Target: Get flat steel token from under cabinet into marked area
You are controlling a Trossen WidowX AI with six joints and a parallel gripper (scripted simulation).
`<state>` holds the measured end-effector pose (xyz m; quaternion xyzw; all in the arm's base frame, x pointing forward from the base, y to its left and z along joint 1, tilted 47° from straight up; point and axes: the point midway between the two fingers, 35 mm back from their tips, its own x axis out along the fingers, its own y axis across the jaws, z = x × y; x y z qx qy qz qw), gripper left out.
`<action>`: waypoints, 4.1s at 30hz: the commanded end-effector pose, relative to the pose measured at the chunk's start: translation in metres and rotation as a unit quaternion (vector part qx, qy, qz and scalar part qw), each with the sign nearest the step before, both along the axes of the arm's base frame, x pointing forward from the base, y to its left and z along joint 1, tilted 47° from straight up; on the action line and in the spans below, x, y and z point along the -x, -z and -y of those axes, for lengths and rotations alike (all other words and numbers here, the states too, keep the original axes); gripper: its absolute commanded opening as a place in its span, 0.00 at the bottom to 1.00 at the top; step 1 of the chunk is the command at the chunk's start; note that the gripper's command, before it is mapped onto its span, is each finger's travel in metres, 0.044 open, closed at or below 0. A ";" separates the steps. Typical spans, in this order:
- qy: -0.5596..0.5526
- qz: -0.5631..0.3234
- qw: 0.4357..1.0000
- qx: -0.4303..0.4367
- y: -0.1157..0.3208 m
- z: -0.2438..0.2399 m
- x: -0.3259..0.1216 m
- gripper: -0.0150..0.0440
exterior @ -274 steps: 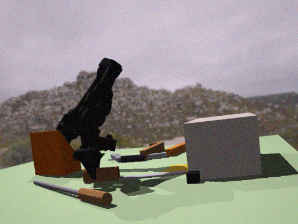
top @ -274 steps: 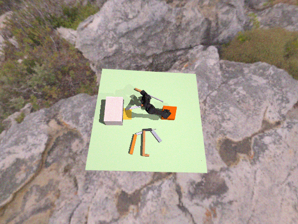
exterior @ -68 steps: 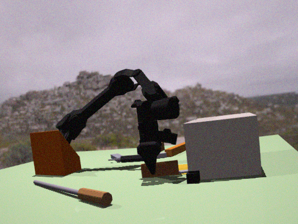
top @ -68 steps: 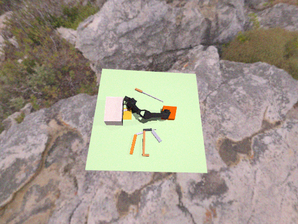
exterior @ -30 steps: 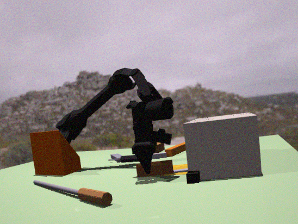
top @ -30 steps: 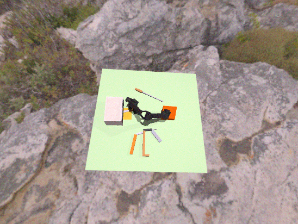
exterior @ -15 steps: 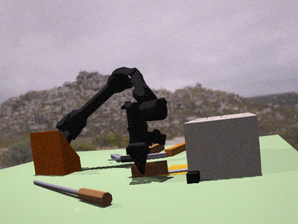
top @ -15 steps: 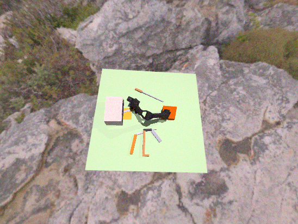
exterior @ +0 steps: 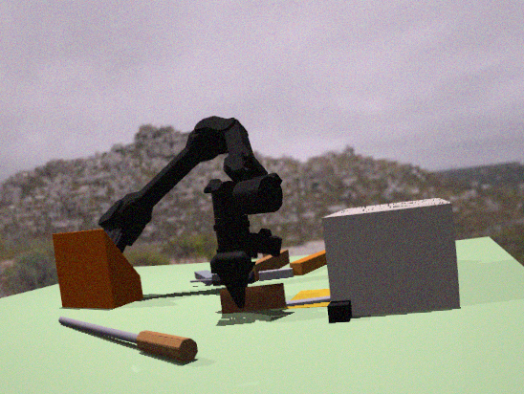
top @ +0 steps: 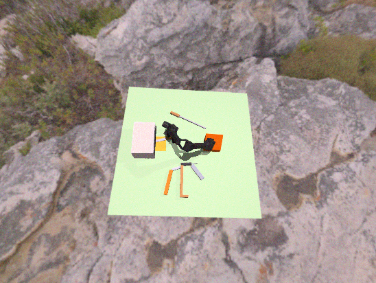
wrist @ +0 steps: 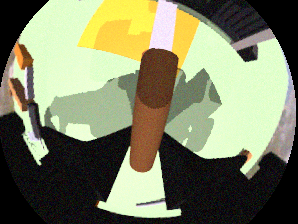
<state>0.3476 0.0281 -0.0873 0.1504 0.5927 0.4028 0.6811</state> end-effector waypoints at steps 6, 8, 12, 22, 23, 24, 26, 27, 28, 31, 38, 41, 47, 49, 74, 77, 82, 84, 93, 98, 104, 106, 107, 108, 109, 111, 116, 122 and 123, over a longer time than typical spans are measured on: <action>-0.001 -0.002 1.000 0.000 0.005 0.004 0.014 0.25; -0.001 -0.002 1.000 0.000 0.005 0.005 0.017 0.25; -0.001 -0.002 1.000 0.000 0.007 0.006 0.021 0.25; -0.001 -0.003 1.000 0.000 0.011 0.010 0.034 0.25; -0.001 -0.003 1.000 0.000 0.011 0.011 0.035 0.25; -0.001 -0.003 1.000 0.000 0.012 0.011 0.037 0.25; -0.001 -0.003 1.000 0.000 0.012 0.012 0.039 0.25; -0.001 -0.003 1.000 0.000 0.013 0.012 0.041 0.25; -0.001 -0.003 1.000 0.000 0.013 0.013 0.042 0.25; -0.001 -0.003 1.000 0.000 0.015 0.014 0.046 0.25; -0.001 -0.003 1.000 0.001 0.018 0.018 0.056 0.25; -0.001 -0.003 1.000 0.001 0.019 0.019 0.060 0.25; -0.001 -0.003 1.000 0.001 0.022 0.022 0.069 0.25; -0.001 -0.003 1.000 0.001 0.023 0.023 0.072 0.25; -0.001 -0.004 1.000 0.002 0.037 0.038 0.112 0.25; 0.000 -0.003 1.000 0.002 0.036 0.038 0.109 0.25; -0.006 0.003 1.000 0.003 0.035 0.038 0.107 0.25; -0.011 0.008 1.000 0.002 0.035 0.039 0.107 0.25; -0.034 0.033 0.999 0.001 0.035 0.039 0.107 0.25; -0.048 0.047 0.998 0.000 0.034 0.039 0.107 0.25; -0.064 0.063 0.996 -0.001 0.034 0.040 0.107 0.25; -0.069 0.069 0.995 -0.001 0.034 0.040 0.107 0.25; -0.072 0.072 0.995 -0.001 0.034 0.040 0.107 0.25; -0.075 0.074 0.994 -0.001 0.034 0.040 0.107 0.25; -0.077 0.077 0.994 -0.001 0.034 0.040 0.107 0.25; -0.083 0.083 0.993 -0.002 0.034 0.040 0.107 0.25; -0.095 0.096 0.991 -0.002 0.034 0.040 0.108 0.25; -0.111 0.113 0.987 -0.003 0.033 0.040 0.107 0.25; -0.114 0.115 0.987 -0.003 0.033 0.040 0.107 0.25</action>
